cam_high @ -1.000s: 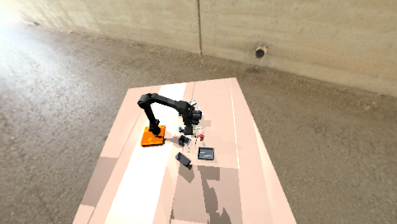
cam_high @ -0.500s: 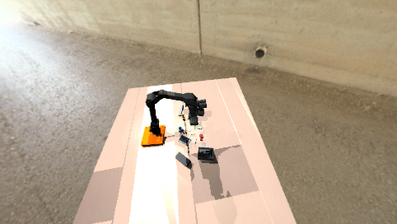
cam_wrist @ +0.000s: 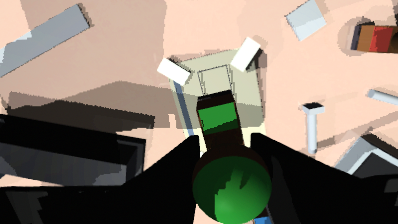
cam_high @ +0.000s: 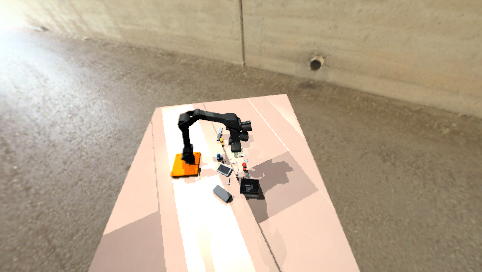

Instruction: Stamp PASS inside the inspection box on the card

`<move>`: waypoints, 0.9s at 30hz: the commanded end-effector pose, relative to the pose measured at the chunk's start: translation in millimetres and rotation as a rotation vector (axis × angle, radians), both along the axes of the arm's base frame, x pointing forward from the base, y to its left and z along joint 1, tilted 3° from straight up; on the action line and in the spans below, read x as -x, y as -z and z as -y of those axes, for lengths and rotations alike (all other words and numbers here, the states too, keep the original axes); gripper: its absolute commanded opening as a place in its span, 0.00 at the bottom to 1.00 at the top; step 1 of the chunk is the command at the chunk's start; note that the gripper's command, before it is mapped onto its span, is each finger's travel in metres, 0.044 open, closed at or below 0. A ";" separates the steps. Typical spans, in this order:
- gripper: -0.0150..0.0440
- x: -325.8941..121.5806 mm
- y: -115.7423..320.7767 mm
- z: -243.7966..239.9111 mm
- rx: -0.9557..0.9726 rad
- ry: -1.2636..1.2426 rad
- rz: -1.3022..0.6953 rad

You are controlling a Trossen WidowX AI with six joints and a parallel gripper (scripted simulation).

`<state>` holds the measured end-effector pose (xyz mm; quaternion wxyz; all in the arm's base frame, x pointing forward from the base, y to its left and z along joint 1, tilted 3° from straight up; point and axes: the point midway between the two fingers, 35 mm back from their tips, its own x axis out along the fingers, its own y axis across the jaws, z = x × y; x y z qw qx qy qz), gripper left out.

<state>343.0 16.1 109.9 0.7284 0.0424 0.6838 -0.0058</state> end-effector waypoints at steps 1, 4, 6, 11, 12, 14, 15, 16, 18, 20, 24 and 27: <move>0.25 0.1 3.3 0.3 0.003 0.007 -0.002; 0.25 -0.2 5.3 0.2 0.003 0.007 -0.002; 0.25 -0.4 6.6 0.2 0.003 0.007 -0.002; 0.25 -0.8 10.0 0.0 0.003 0.007 -0.002; 0.25 -0.8 10.6 0.0 0.003 0.007 -0.002; 0.25 -1.0 12.0 -0.1 0.003 0.007 -0.001; 0.25 -1.1 12.6 -0.1 0.003 0.007 -0.001; 0.25 -1.1 13.3 -0.2 0.003 0.007 -0.001; 0.25 -1.3 14.6 -0.2 0.003 0.007 -0.001; 0.25 -1.4 15.9 -0.3 0.003 0.007 -0.001; 0.25 -1.6 18.6 -0.4 0.003 0.007 -0.001; 0.25 -1.8 20.6 -0.5 0.003 0.007 0.000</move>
